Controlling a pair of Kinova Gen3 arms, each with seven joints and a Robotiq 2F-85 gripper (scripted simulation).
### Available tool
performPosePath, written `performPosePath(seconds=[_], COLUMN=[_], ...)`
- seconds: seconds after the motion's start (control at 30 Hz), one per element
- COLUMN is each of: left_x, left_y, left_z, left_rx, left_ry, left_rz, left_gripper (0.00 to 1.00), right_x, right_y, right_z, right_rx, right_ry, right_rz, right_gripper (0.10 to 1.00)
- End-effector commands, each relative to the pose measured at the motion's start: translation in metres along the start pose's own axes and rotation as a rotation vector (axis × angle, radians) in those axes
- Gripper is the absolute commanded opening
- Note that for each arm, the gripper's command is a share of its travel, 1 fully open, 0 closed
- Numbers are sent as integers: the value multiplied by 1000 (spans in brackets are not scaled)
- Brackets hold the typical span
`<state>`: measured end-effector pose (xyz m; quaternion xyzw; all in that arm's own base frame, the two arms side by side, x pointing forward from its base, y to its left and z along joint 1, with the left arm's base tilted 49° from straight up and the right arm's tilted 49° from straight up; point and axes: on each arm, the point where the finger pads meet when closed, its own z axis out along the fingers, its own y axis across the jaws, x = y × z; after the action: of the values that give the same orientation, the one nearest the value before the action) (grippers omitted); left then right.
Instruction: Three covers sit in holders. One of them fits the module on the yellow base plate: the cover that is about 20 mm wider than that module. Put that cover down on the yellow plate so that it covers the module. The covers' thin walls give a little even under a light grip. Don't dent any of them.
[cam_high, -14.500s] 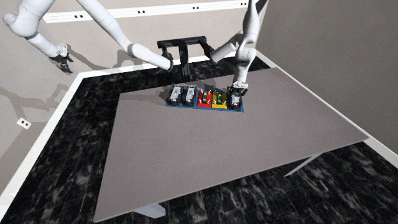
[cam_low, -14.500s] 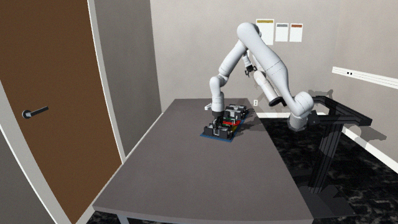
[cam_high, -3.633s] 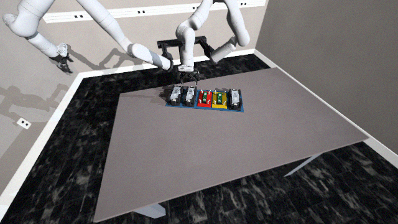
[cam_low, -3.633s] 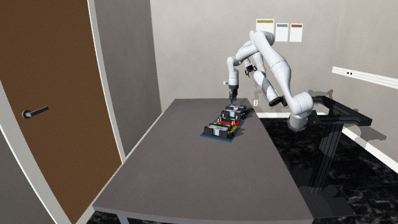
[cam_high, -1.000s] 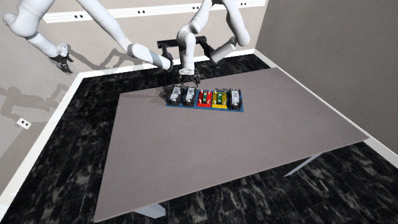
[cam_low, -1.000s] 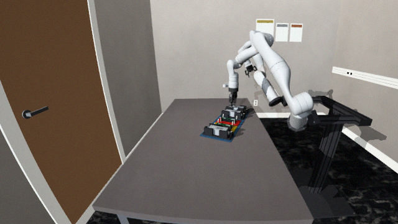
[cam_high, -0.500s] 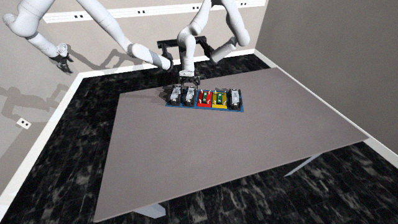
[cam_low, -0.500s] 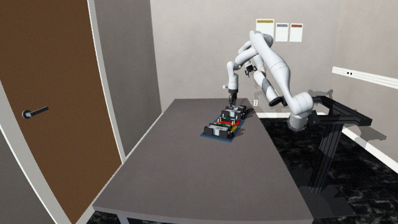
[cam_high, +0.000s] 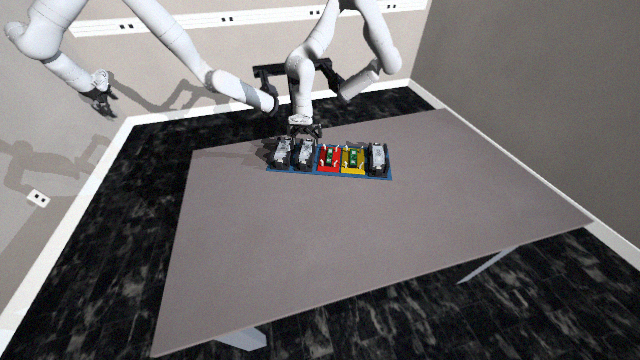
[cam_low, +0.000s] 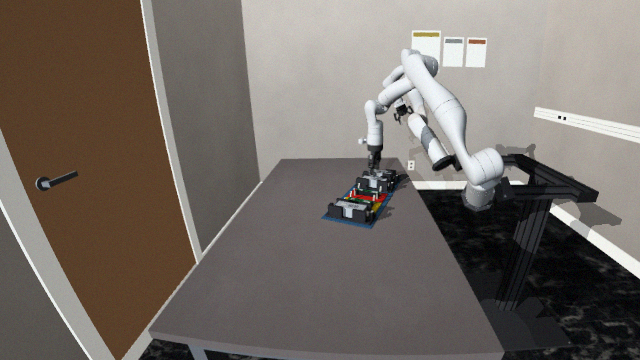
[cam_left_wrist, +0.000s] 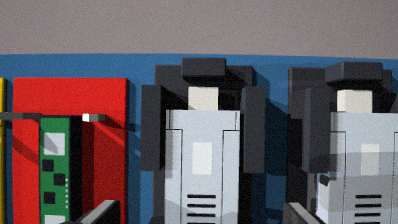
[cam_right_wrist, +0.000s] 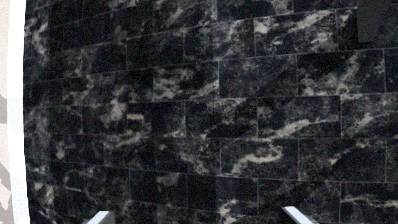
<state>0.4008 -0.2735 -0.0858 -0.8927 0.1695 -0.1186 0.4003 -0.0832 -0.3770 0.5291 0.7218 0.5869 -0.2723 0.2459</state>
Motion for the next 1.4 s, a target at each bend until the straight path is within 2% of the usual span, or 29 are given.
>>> performPosePath(seconds=[0.0,0.9,1.2,1.37], left_x=[-1,-1,-2,-2], left_y=[0,0,0,0], left_z=[1,3,12,12], left_rx=[-1,-1,-1,-1], left_ry=[-1,1,-2,-2], left_rz=[5,2,6,6], left_gripper=[999,999,999,999], right_x=[0,0,0,0], right_y=[0,0,0,0], right_z=[0,0,0,0], right_rx=[0,0,0,0], right_ry=[-1,-1,-1,-1], right_rz=[1,1,1,1], right_gripper=[999,999,999,999])
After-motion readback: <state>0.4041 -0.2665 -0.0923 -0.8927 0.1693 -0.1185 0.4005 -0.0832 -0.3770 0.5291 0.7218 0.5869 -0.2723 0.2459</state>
